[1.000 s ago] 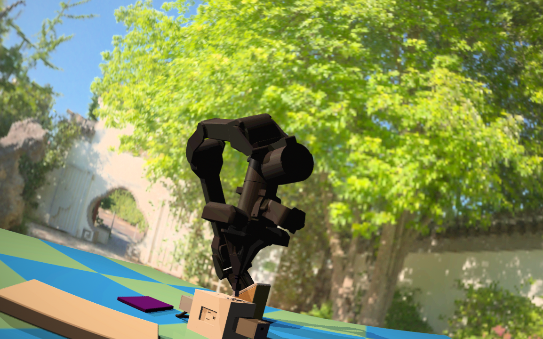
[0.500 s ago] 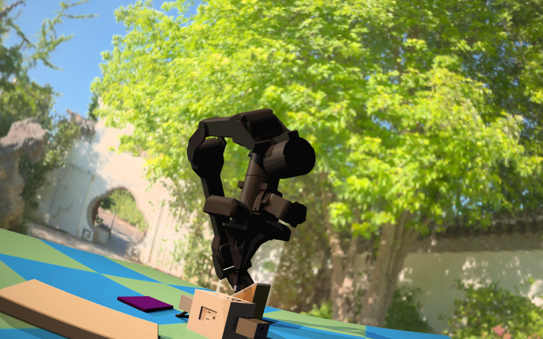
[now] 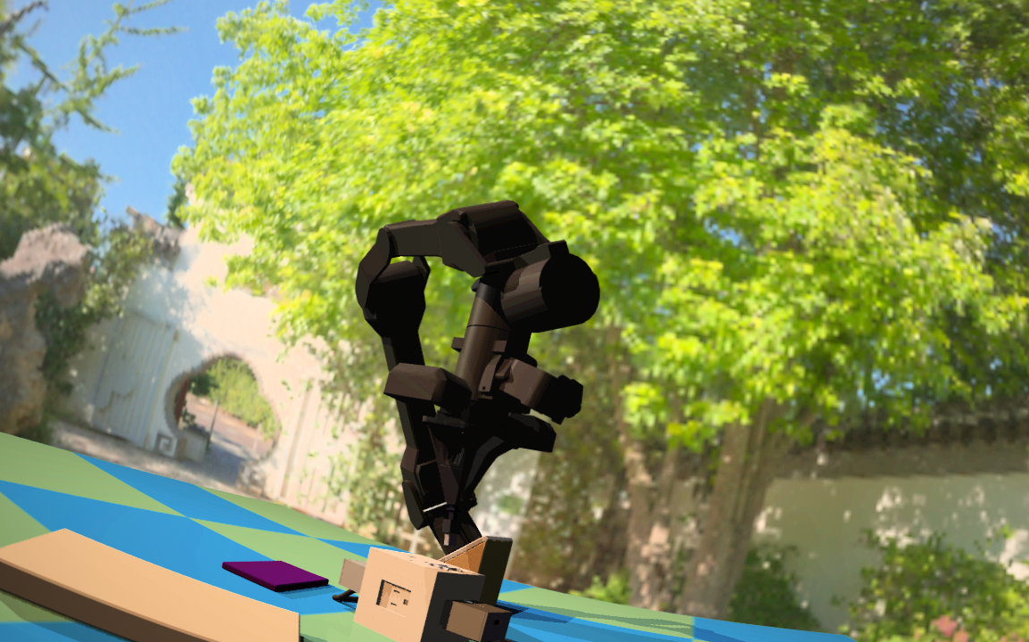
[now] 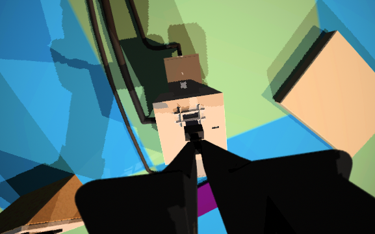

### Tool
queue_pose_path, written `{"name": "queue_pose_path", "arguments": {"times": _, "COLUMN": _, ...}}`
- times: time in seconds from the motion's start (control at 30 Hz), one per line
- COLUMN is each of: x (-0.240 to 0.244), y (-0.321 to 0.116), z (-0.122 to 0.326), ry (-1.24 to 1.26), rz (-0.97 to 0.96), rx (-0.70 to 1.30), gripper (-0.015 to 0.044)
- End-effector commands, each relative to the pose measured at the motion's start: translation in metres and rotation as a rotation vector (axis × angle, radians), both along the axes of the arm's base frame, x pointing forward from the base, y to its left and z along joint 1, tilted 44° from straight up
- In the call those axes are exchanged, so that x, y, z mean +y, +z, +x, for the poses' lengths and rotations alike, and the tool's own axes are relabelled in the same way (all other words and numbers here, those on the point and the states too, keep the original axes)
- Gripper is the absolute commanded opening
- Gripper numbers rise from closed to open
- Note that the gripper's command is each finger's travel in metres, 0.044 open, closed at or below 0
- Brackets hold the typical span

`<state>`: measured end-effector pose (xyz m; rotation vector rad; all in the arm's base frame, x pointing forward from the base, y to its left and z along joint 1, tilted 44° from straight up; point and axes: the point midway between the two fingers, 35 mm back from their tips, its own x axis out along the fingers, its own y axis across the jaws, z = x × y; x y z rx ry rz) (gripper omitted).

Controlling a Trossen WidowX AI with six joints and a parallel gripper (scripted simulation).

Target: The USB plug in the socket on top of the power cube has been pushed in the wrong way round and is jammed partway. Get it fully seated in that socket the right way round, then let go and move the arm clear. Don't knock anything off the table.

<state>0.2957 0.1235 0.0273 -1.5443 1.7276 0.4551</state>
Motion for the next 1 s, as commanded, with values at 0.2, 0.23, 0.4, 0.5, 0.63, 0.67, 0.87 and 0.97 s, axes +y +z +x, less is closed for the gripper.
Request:
{"name": "queue_pose_path", "arguments": {"times": 0.2, "x": -0.0004, "y": -0.0002, "z": -0.0004, "ry": -0.169, "rz": 0.004, "rx": -0.156, "gripper": 0.0}}
{"name": "queue_pose_path", "arguments": {"times": 0.23, "x": -0.0004, "y": -0.0003, "z": -0.0004, "ry": -0.188, "rz": 0.004, "rx": -0.174, "gripper": 0.0}}
{"name": "queue_pose_path", "arguments": {"times": 0.4, "x": -0.0004, "y": -0.0003, "z": -0.0004, "ry": -0.283, "rz": 0.007, "rx": -0.263, "gripper": 0.0}}
{"name": "queue_pose_path", "arguments": {"times": 0.5, "x": -0.0004, "y": -0.0003, "z": -0.0004, "ry": -0.34, "rz": 0.008, "rx": -0.317, "gripper": 0.0}}
{"name": "queue_pose_path", "arguments": {"times": 0.63, "x": -0.0004, "y": -0.0003, "z": -0.0004, "ry": -0.417, "rz": 0.011, "rx": -0.388, "gripper": 0.0}}
{"name": "queue_pose_path", "arguments": {"times": 0.67, "x": -0.0004, "y": -0.0003, "z": -0.0004, "ry": -0.436, "rz": 0.011, "rx": -0.406, "gripper": 0.0}}
{"name": "queue_pose_path", "arguments": {"times": 0.87, "x": -0.0004, "y": -0.0003, "z": -0.0004, "ry": -0.551, "rz": 0.014, "rx": -0.514, "gripper": 0.0}}
{"name": "queue_pose_path", "arguments": {"times": 0.97, "x": -0.0004, "y": -0.0003, "z": -0.0004, "ry": -0.608, "rz": 0.016, "rx": -0.567, "gripper": 0.0}}
